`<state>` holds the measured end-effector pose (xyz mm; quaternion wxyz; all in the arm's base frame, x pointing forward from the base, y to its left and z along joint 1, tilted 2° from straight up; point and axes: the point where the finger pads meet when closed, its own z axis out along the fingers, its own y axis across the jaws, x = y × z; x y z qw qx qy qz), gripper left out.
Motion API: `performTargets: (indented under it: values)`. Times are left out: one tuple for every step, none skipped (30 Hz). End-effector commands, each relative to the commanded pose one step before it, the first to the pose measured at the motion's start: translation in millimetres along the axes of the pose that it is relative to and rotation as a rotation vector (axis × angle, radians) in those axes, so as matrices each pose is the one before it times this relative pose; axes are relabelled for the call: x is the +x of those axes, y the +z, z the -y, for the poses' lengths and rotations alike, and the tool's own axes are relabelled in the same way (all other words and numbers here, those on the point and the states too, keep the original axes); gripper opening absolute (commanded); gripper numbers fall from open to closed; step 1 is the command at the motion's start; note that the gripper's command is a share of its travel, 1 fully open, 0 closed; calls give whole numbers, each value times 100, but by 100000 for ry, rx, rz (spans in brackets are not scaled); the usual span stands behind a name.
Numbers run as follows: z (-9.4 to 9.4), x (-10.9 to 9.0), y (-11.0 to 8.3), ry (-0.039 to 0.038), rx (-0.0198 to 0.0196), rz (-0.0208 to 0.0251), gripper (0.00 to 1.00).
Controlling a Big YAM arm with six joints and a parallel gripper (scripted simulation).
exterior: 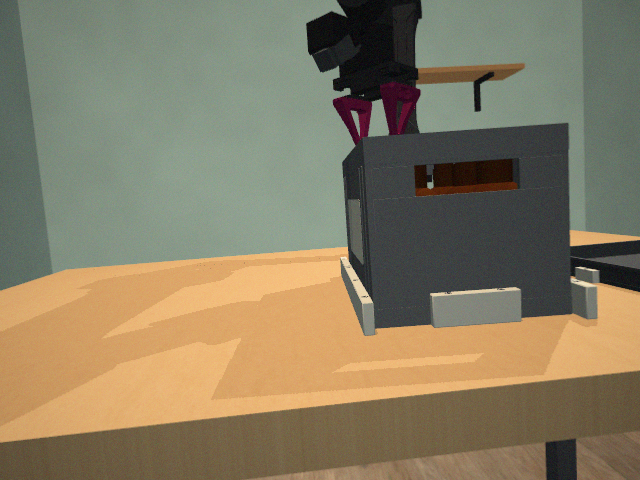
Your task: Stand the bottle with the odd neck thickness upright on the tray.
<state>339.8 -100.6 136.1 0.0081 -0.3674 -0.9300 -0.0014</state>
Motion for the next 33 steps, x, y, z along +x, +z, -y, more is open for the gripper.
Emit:
performTargets:
  values:
    - [554,171,733,44,558,-1641,61]
    - [0,0,0,0,0,0,61]
    - [0,0,0,0,0,0,61]
    - [0,0,0,0,0,0,61]
    - [0,0,0,0,0,0,61]
    - [0,0,0,0,0,0,61]
    - [0,0,0,0,0,0,61]
    - [0,0,0,0,0,0,61]
    - [0,0,0,0,0,0,61]
    - [0,0,0,0,0,0,61]
    - [0,0,0,0,0,0,61]
    - [0,0,0,0,0,0,61]
    - [0,0,0,0,0,0,61]
    - [0,0,0,0,0,0,61]
    - [0,0,0,0,0,0,61]
    - [0,0,0,0,0,0,61]
    - [0,0,0,0,0,0,61]
    - [0,0,0,0,0,0,61]
    - [0,0,0,0,0,0,61]
    - [0,0,0,0,0,0,61]
    - [0,0,0,0,0,0,61]
    - [0,0,0,0,0,0,61]
    - [0,0,-1,0,-1,2,61]
    - [0,2,-5,0,-7,14,61]
    - [0,4,-13,0,-16,33,61]
    - [1,6,-21,0,-26,54,61]
    - [1,9,-29,-1,-36,74,61]
    - [1,11,-36,-1,-44,91,61]
    - [2,12,-40,-1,-49,101,61]
    - [2,13,-41,-1,-51,105,61]
    - [2,12,-40,-1,-49,101,61]
    - [1,11,-36,-1,-44,91,61]
    - [1,9,-29,-1,-36,74,61]
